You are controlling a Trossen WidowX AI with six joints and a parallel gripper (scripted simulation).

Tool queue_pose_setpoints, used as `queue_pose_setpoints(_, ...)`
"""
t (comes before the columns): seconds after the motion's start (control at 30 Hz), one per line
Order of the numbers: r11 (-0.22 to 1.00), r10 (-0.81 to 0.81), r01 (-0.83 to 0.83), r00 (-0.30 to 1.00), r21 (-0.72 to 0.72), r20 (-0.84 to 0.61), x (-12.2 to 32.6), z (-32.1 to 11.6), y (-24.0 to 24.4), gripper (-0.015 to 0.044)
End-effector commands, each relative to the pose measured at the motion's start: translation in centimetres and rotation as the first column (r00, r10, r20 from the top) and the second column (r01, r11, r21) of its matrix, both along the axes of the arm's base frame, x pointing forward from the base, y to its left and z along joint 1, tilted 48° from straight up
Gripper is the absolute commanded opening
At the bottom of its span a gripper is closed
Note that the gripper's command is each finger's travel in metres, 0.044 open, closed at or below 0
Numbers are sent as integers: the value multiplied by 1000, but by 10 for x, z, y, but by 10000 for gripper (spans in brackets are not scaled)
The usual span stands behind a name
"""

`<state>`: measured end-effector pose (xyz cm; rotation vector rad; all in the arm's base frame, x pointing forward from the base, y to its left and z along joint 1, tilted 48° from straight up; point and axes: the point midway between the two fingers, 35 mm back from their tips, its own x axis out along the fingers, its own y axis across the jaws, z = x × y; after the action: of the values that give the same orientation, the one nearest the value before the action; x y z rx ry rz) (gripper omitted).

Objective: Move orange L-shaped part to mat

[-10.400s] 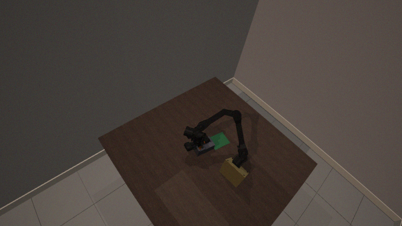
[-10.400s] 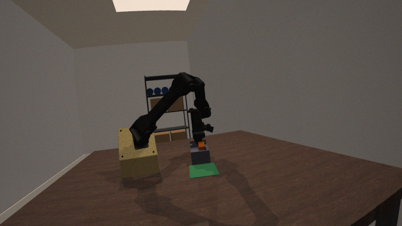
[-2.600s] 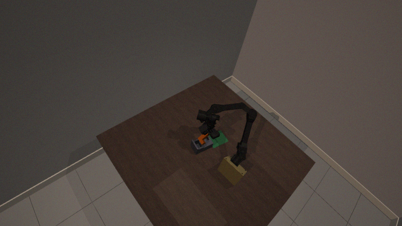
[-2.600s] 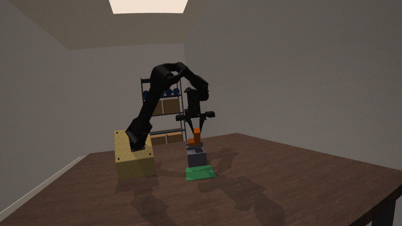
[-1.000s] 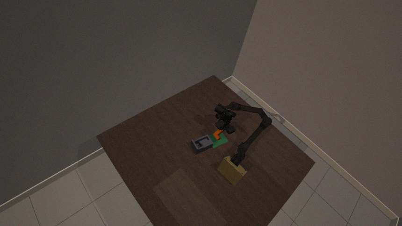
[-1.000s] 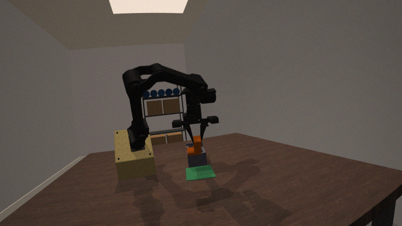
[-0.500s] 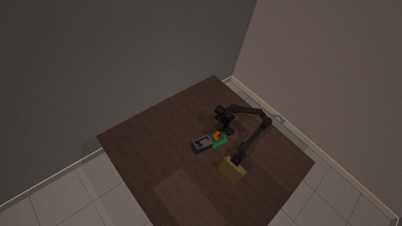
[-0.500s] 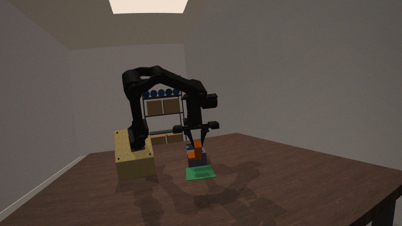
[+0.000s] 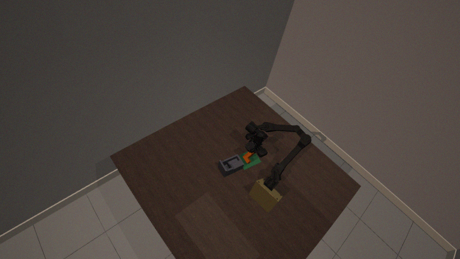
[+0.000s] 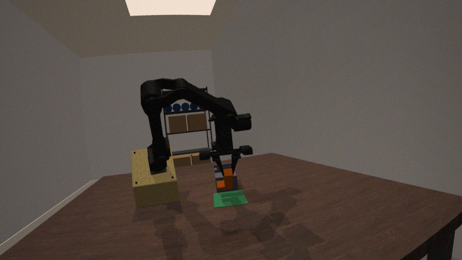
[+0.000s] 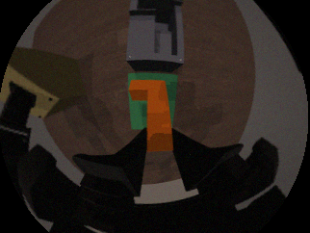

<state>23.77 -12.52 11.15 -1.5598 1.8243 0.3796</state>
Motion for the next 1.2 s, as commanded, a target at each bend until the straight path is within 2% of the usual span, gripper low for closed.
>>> queue_pose_setpoints(0.0,1000,-2,2,1000,-3,-6,-3,-5,-6,0)
queue_pose_setpoints(1.1,1000,-3,3,1000,-3,-2,-3,-15,-17,0)
queue_pose_setpoints(1.17,1000,-3,3,1000,-3,-2,-3,-15,-17,53)
